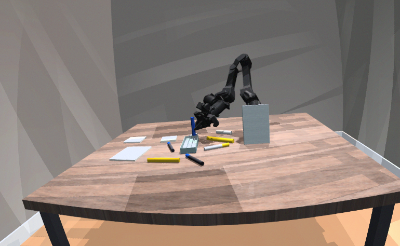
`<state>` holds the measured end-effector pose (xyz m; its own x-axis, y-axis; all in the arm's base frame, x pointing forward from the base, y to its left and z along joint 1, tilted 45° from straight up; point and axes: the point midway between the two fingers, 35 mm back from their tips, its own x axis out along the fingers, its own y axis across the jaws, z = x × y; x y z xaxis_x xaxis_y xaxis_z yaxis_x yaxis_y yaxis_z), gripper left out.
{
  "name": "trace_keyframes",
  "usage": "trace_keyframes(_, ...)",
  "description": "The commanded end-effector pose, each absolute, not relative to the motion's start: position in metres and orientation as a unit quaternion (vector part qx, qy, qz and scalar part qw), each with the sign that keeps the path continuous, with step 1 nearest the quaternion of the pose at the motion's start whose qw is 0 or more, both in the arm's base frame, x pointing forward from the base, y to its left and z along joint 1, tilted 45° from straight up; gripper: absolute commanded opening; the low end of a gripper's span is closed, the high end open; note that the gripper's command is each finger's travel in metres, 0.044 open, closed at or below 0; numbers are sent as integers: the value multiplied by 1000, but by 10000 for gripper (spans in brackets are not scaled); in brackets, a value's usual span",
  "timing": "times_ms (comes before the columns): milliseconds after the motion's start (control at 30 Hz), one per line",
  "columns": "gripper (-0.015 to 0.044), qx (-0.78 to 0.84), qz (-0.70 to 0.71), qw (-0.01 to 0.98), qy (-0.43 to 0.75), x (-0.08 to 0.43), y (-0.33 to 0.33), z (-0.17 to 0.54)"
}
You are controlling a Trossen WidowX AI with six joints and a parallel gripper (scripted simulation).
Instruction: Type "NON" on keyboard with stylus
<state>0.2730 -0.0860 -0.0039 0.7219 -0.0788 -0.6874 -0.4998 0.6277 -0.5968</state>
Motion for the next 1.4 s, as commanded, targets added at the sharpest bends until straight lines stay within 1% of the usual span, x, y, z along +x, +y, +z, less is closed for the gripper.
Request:
trace_keyframes(0,81,-411,131,830,352,272,-86,-7)
trace_keyframes(533,81,-411,131,830,352,272,-86,-7)
trace_keyframes(967,81,-411,131,831,352,275,-62,18)
trace_keyframes(1167,85,-412,135,831,350,275,-60,17)
trace_keyframes(1267,65,-412,135,831,350,275,-60,17)
trace_keyframes(1333,12,-412,135,831,350,276,-60,17)
trace_keyframes(1367,0,-412,135,830,350,277,-59,16)
